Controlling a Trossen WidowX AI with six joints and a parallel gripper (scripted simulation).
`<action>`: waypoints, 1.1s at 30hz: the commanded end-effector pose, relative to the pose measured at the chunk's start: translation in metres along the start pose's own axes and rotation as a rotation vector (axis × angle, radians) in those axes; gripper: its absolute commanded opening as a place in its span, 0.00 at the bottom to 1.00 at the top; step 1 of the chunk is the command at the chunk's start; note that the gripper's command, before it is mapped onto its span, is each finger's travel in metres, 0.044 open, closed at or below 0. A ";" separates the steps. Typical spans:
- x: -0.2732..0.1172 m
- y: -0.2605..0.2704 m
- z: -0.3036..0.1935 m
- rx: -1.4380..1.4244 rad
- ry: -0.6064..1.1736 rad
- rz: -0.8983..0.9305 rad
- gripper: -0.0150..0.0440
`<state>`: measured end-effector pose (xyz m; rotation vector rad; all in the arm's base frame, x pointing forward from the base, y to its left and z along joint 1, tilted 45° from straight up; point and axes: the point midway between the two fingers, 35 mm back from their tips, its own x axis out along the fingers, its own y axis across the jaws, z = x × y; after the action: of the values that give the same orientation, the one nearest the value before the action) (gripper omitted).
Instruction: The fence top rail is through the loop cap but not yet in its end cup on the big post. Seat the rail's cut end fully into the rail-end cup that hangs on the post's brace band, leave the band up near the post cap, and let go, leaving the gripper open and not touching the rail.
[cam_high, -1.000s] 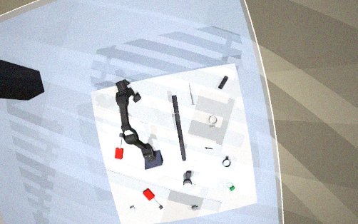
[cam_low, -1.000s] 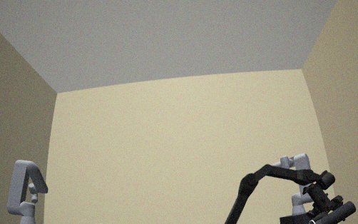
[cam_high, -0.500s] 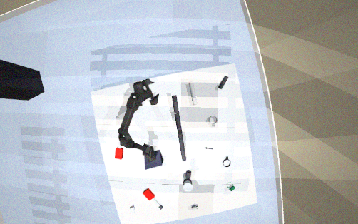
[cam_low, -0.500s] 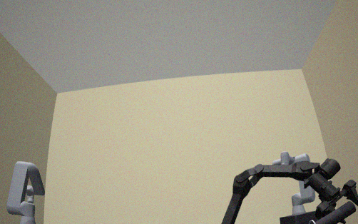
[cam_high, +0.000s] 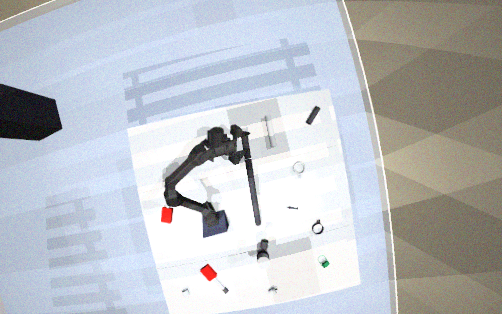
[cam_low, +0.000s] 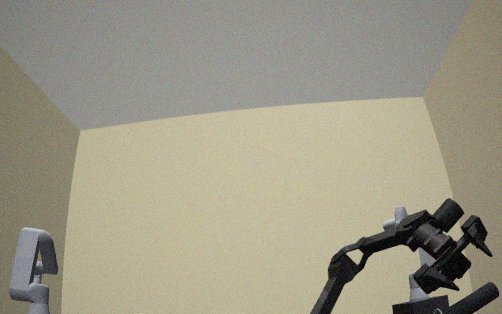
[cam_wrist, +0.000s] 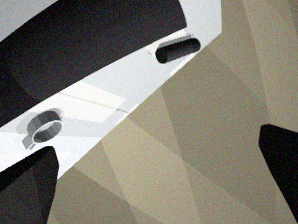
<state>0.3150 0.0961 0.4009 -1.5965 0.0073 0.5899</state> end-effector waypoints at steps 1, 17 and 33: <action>0.024 0.047 -0.053 0.239 0.082 0.175 1.00; -0.012 0.226 -0.193 1.480 0.285 0.601 1.00; -0.080 0.290 -0.230 2.400 0.257 0.518 1.00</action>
<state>0.2320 -0.1815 0.1605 0.6770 0.9608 0.3213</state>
